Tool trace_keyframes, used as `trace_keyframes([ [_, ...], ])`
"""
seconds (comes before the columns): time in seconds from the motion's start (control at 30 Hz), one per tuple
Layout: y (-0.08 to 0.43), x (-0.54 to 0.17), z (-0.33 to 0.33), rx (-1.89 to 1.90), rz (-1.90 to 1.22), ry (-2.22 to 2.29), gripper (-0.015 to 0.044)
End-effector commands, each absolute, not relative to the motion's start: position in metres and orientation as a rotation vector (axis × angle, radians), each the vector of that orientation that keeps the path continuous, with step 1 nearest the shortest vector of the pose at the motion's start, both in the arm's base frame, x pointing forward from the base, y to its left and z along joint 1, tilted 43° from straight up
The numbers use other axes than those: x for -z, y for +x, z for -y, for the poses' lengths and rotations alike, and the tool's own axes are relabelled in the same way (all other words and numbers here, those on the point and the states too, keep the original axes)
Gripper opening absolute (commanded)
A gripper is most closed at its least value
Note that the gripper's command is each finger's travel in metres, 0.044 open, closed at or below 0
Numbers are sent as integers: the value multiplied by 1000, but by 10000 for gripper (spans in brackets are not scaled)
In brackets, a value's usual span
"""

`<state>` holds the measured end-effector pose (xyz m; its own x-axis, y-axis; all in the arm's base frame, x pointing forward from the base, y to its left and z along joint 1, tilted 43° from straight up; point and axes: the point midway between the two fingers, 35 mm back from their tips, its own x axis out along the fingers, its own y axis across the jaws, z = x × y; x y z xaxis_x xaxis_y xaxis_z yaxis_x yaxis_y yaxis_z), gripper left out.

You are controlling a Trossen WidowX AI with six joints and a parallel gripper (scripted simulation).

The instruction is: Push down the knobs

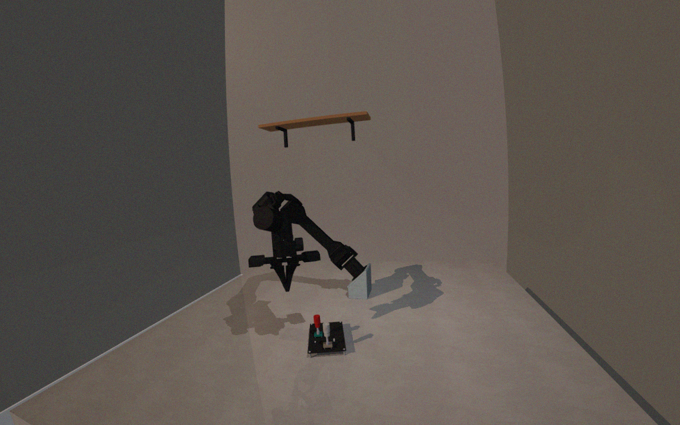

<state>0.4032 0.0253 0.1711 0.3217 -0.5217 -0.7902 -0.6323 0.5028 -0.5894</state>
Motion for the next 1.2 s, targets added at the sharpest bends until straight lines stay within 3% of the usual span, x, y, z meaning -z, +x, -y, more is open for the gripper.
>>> trace_keyframes([
  [0.0,389,-136,-32,-83,-1460,-1147,0],
  [0.2,367,-97,-40,-28,-1629,-1190,0],
  [1.17,369,-66,-13,-24,-1633,-1193,0],
])
